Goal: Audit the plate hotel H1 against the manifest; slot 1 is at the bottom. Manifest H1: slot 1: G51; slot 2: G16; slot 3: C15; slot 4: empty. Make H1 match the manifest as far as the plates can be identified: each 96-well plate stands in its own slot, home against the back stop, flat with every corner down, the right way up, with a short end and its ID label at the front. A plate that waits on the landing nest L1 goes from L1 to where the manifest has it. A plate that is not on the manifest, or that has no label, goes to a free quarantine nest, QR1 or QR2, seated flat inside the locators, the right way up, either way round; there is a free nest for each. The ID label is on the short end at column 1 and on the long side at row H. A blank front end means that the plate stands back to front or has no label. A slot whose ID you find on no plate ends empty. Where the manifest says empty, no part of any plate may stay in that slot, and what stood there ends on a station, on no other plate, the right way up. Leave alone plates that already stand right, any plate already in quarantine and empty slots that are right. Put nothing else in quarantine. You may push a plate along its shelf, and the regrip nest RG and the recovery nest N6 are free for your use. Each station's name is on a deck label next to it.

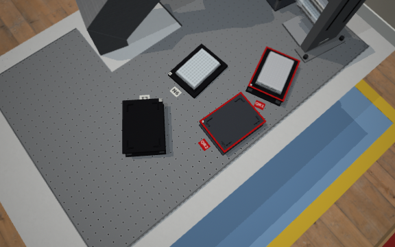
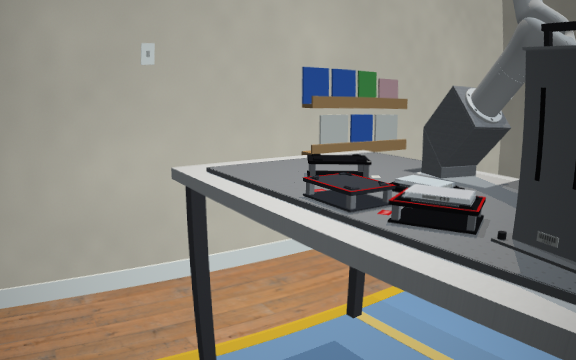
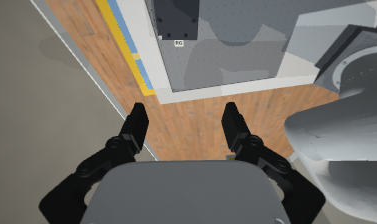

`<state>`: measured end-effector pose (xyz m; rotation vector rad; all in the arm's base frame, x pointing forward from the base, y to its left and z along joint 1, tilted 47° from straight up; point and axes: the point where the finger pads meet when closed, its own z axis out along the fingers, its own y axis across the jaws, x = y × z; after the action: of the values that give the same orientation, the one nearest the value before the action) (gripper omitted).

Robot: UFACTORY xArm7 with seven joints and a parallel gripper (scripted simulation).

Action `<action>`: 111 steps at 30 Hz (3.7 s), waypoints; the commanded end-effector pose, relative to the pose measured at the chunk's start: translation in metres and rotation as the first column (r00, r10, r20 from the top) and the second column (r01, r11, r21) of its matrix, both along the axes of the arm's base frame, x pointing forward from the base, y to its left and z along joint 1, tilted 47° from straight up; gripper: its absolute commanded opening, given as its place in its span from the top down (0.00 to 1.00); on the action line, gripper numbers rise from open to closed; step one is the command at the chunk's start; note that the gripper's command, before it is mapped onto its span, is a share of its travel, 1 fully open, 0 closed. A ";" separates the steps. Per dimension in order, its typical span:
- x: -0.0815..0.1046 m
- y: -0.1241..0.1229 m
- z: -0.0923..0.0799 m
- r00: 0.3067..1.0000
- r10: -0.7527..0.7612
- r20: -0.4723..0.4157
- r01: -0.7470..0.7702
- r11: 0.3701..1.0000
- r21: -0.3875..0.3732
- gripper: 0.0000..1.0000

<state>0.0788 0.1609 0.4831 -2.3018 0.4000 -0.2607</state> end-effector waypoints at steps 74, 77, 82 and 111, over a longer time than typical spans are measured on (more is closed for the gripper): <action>-0.006 0.083 -0.042 1.000 -0.001 0.002 0.001 1.000 0.003 0.00; -0.005 0.084 -0.044 1.000 -0.001 0.002 0.001 1.000 0.003 0.00; -0.003 0.089 -0.049 1.000 -0.001 0.002 0.001 1.000 0.003 0.00; 0.010 0.117 -0.078 1.000 -0.001 0.002 0.001 1.000 0.003 0.00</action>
<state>0.0878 0.2748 0.4063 -2.3027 0.4025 -0.2614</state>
